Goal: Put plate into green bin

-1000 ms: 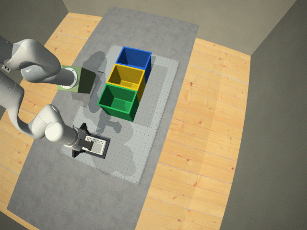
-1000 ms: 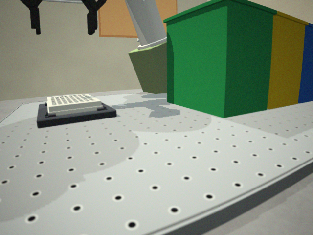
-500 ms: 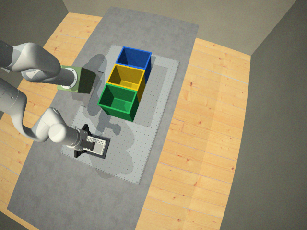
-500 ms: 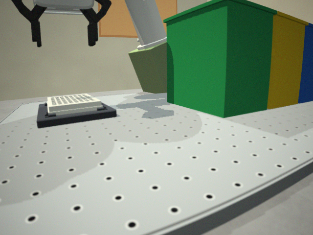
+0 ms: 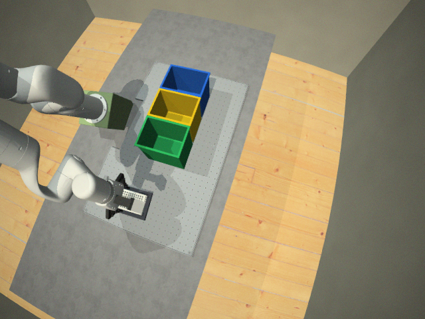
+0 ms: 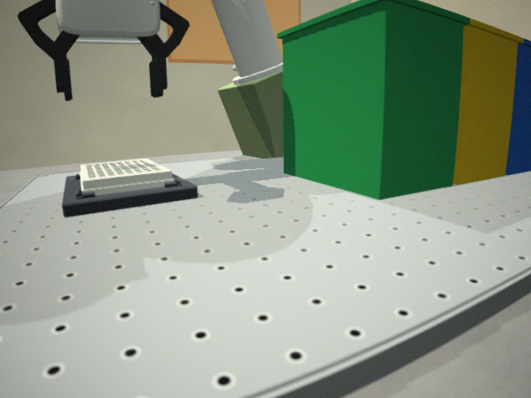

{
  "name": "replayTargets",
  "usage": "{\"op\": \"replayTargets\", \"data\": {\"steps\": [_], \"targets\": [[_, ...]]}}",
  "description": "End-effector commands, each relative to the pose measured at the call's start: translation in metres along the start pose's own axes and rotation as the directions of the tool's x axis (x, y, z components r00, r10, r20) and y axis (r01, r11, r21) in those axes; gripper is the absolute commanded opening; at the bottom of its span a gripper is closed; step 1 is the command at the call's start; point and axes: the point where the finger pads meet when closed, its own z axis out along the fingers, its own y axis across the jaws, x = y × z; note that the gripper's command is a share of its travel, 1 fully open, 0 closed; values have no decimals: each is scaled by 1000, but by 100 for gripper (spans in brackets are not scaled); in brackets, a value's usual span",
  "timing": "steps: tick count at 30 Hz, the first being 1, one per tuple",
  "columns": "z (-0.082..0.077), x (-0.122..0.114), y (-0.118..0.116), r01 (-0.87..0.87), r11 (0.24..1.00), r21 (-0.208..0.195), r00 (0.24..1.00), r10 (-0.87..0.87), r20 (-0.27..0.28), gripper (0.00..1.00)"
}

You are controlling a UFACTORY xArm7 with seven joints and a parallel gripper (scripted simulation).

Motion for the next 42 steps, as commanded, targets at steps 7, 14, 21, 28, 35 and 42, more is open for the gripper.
{"op": "replayTargets", "data": {"steps": [7, 14, 21, 28, 35, 42], "targets": [[12, 1, 1, 0, 1000, -6, 1000, 0, -1, 100], [24, 1, 1, 0, 1000, -6, 1000, 0, -1, 100], [36, 1, 1, 0, 1000, -6, 1000, 0, -1, 100], [44, 1, 1, 0, 1000, -6, 1000, 0, -1, 100], [56, 1, 1, 0, 1000, -6, 1000, 0, -1, 100], [59, 1, 1, 0, 1000, -6, 1000, 0, -1, 100]]}}
